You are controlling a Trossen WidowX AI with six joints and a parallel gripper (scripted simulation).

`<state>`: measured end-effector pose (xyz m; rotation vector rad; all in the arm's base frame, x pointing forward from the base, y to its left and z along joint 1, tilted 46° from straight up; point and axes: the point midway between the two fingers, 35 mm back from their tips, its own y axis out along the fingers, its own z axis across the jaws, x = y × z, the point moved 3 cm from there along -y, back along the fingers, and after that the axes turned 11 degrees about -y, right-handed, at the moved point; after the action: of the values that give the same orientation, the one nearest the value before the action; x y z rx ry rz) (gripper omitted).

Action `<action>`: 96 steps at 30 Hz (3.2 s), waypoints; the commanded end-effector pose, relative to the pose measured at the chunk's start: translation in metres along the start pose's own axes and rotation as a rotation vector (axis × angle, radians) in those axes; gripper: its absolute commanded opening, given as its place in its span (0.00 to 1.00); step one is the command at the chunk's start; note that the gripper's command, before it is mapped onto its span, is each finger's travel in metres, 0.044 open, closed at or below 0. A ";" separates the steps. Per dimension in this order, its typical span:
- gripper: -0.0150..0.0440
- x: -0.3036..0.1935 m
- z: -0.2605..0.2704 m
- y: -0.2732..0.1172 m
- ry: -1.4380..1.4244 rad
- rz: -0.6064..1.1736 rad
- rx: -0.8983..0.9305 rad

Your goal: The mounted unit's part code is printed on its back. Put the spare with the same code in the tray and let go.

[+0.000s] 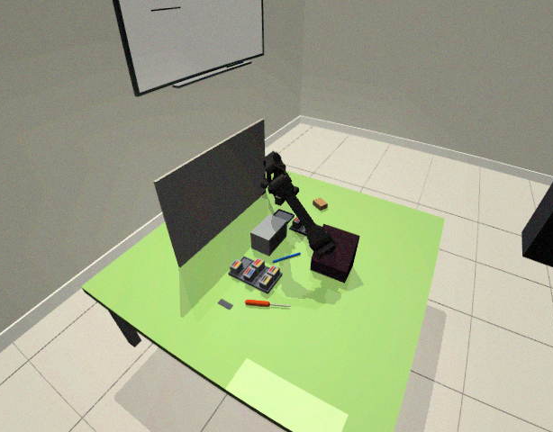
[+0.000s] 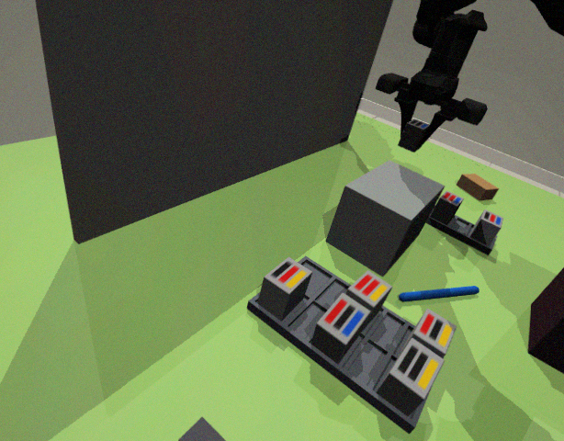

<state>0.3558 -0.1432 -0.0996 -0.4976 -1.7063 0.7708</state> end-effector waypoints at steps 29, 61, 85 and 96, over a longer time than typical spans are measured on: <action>0.25 0.000 0.000 0.031 0.005 -0.002 -0.008; 0.25 0.002 0.001 0.062 0.005 -0.005 -0.008; 0.25 0.005 0.004 0.085 0.004 -0.008 -0.009; 0.43 0.007 0.005 0.088 -0.002 -0.006 -0.002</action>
<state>0.3441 -0.0776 -0.1590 -0.4912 -1.7101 0.7666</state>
